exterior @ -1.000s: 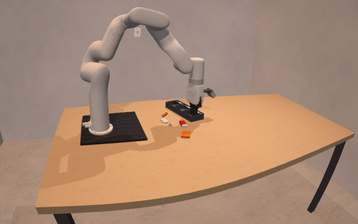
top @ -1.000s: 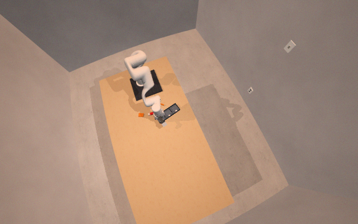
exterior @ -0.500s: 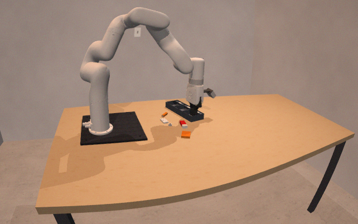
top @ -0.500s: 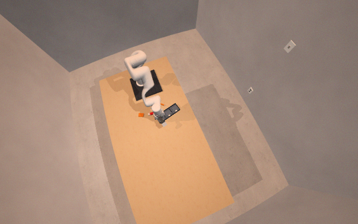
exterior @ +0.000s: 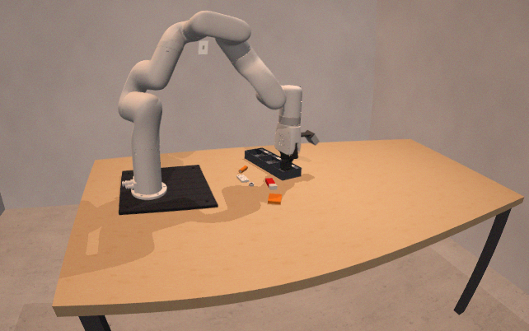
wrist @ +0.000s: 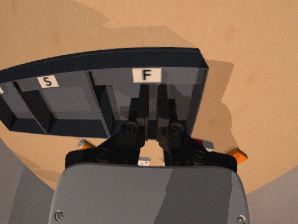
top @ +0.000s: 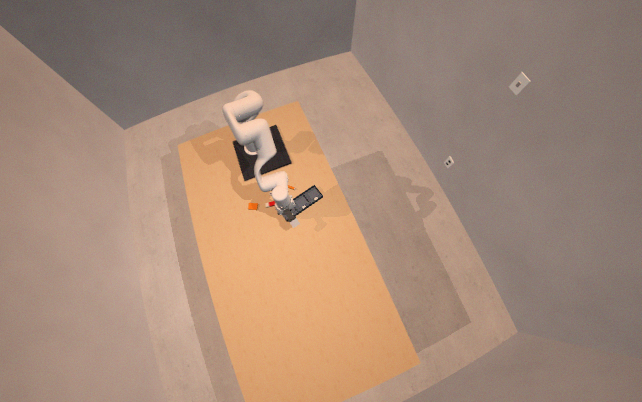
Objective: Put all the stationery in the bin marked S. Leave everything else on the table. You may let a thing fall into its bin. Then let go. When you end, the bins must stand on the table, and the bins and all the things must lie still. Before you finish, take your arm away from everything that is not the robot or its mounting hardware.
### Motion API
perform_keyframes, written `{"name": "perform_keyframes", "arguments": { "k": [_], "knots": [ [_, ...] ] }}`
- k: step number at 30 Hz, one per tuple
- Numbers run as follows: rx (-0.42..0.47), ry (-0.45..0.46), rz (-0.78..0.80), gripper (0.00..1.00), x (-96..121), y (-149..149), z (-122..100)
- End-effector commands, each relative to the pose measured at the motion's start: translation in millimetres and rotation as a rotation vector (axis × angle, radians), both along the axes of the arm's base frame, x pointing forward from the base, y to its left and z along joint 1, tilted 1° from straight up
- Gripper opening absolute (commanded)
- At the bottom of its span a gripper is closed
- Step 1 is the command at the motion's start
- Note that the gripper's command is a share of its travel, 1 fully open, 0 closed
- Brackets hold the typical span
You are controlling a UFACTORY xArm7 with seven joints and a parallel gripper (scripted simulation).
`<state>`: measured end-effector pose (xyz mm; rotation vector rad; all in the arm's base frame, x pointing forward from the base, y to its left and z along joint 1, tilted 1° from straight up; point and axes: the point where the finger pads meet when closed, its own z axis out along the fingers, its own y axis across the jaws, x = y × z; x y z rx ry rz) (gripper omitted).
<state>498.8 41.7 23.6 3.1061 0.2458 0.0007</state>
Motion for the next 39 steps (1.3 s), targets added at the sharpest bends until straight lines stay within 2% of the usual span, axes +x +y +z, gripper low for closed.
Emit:
{"name": "perform_keyframes", "arguments": {
  "k": [1, 7, 30, 39],
  "knots": [
    [0.001, -0.004, 0.000, 0.07, 1.6, 0.2, 1.7],
    [0.001, -0.004, 0.000, 0.07, 1.6, 0.2, 1.7],
    [0.001, -0.004, 0.000, 0.07, 1.5, 0.8, 27.0],
    [0.001, -0.004, 0.000, 0.07, 1.4, 1.3, 47.0]
  ]
}}
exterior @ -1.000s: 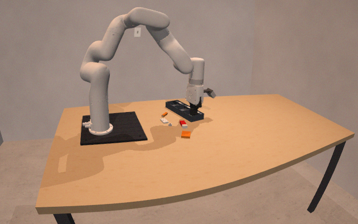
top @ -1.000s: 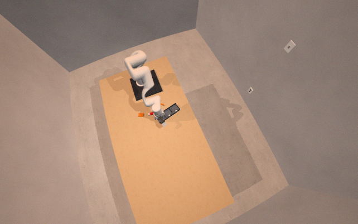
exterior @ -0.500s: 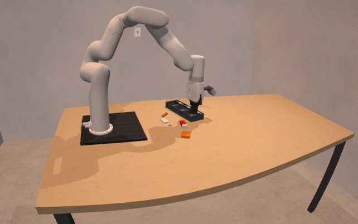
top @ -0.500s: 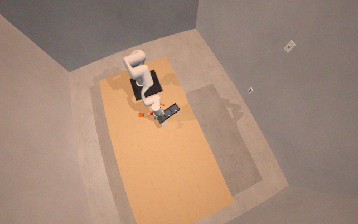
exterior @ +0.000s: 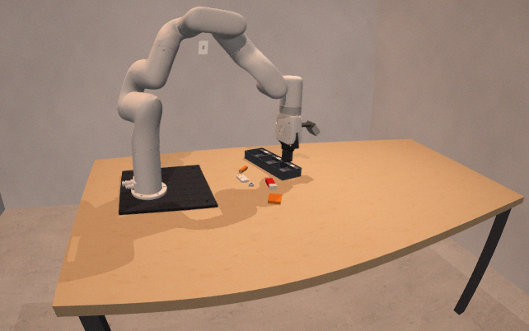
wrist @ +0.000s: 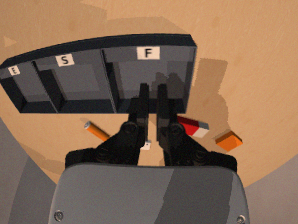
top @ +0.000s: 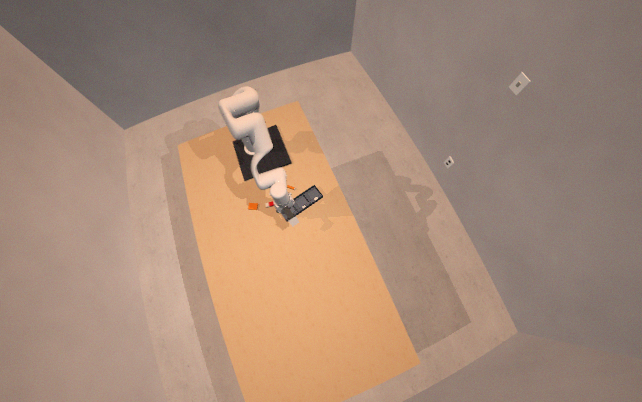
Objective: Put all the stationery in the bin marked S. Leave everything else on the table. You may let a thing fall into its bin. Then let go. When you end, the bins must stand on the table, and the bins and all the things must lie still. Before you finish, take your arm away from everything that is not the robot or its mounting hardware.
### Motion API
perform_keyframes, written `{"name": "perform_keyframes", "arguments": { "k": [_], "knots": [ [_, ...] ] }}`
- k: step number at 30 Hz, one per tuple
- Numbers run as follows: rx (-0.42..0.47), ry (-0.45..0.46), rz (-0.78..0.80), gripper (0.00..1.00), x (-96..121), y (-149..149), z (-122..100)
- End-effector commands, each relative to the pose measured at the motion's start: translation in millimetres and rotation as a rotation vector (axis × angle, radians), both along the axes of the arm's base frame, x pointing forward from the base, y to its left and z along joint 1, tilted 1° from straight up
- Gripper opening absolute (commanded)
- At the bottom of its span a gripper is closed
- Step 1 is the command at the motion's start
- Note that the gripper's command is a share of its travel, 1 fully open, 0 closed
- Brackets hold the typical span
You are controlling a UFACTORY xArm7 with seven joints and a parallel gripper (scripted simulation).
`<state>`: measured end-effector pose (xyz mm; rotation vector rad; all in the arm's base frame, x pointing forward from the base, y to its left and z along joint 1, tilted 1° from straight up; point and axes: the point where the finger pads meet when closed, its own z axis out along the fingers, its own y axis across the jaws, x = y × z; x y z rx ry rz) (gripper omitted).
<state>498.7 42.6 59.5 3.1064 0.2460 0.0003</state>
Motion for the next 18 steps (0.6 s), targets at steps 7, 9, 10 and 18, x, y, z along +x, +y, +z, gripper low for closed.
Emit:
{"name": "perform_keyframes", "arguments": {
  "k": [7, 9, 10, 18],
  "knots": [
    [0.001, -0.005, 0.000, 0.07, 0.5, 5.4, 11.0],
    [0.001, -0.005, 0.000, 0.07, -0.5, 10.3, 10.8],
    [0.001, -0.005, 0.000, 0.07, -1.5, 15.2, 10.7],
    [0.001, -0.005, 0.000, 0.07, -9.5, 54.5, 9.7]
  ]
}}
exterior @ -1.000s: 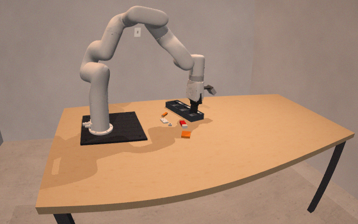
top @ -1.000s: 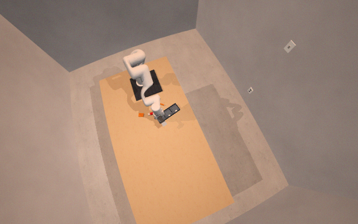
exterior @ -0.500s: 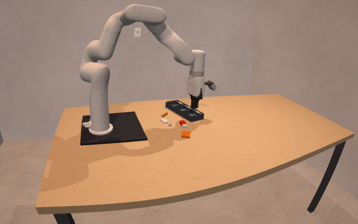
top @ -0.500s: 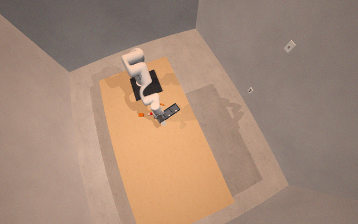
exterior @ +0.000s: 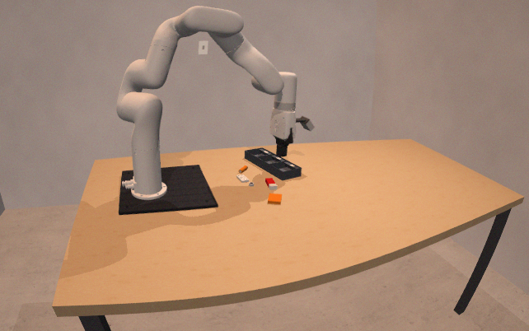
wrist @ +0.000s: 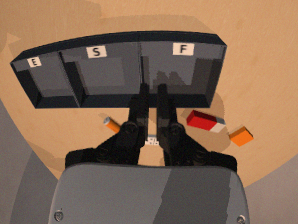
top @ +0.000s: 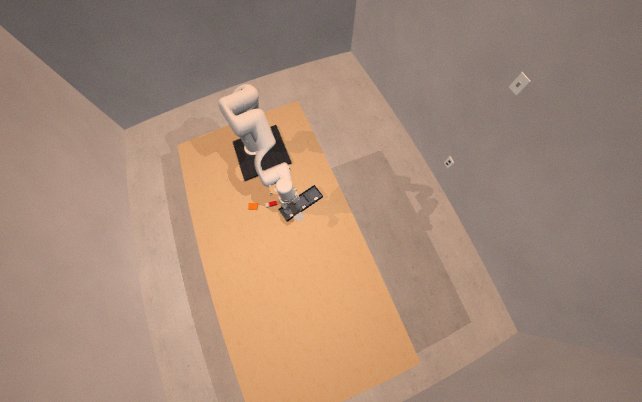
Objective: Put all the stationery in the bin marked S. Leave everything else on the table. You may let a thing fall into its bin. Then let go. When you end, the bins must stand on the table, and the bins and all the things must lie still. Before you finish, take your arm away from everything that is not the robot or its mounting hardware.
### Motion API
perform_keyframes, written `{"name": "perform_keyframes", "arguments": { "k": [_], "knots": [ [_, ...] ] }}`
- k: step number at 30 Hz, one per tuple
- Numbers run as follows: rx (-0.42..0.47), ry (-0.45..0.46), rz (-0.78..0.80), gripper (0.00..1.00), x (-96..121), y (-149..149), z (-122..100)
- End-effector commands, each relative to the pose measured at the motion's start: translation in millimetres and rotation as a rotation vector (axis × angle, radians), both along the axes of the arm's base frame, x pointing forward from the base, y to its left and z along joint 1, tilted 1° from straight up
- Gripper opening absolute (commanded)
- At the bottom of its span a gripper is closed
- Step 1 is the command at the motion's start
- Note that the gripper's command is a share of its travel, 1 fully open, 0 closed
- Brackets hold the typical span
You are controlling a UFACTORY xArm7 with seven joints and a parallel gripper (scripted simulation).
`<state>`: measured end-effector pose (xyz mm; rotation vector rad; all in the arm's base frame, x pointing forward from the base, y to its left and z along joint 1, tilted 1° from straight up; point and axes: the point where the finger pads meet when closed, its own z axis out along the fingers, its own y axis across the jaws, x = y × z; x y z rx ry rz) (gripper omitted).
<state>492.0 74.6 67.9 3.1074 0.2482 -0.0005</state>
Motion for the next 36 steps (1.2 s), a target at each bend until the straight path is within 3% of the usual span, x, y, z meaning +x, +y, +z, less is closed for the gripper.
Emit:
{"name": "perform_keyframes", "arguments": {
  "k": [1, 5, 15, 36],
  "knots": [
    [0.000, -0.005, -0.001, 0.07, -3.7, 27.4, 1.2],
    [0.000, -0.005, -0.001, 0.07, -7.7, 47.0, 0.7],
    [0.000, -0.005, -0.001, 0.07, -8.5, 50.9, 0.6],
    [0.000, -0.005, -0.002, 0.07, -8.3, 49.8, -44.8]
  ]
}}
